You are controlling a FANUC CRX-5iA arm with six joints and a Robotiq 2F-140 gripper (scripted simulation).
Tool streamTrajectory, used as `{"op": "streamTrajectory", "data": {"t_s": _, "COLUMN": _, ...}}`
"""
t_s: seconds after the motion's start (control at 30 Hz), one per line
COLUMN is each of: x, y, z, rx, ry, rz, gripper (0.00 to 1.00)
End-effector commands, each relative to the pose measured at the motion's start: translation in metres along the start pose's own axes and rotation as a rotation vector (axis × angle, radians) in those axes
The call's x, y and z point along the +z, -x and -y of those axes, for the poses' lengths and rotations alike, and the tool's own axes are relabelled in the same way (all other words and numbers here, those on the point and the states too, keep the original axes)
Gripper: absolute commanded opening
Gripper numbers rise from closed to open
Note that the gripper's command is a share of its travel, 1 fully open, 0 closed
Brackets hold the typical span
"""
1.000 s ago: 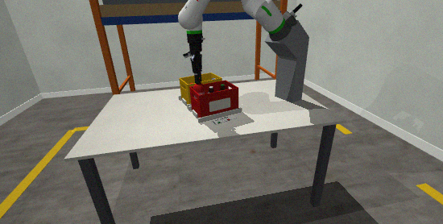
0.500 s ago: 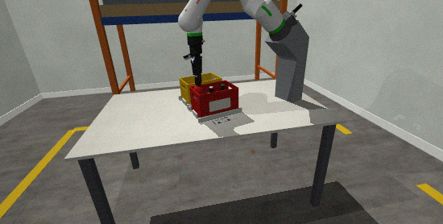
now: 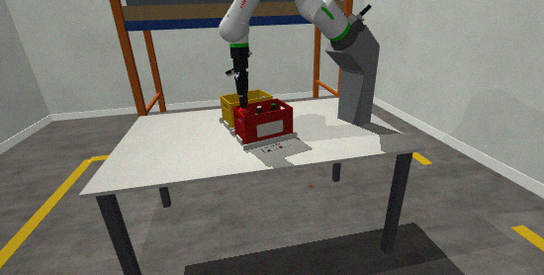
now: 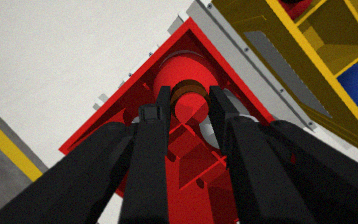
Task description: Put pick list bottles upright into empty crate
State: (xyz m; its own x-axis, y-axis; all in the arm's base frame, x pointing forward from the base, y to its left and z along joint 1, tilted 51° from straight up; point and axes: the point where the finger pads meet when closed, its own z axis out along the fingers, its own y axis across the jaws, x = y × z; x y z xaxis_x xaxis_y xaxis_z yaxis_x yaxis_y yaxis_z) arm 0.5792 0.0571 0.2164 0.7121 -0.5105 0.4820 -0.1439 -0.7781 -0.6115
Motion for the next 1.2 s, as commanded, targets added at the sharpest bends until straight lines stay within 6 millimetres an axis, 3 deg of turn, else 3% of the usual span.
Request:
{"op": "streamTrajectory", "data": {"t_s": 0.0, "x": 0.002, "y": -0.001, "z": 0.000, "rx": 0.000, "ry": 0.000, "rz": -0.002, "gripper": 0.10}}
{"op": "streamTrajectory", "data": {"t_s": 1.17, "x": 0.026, "y": -0.001, "z": 0.000, "rx": 0.000, "ry": 0.000, "rz": -0.002, "gripper": 0.10}}
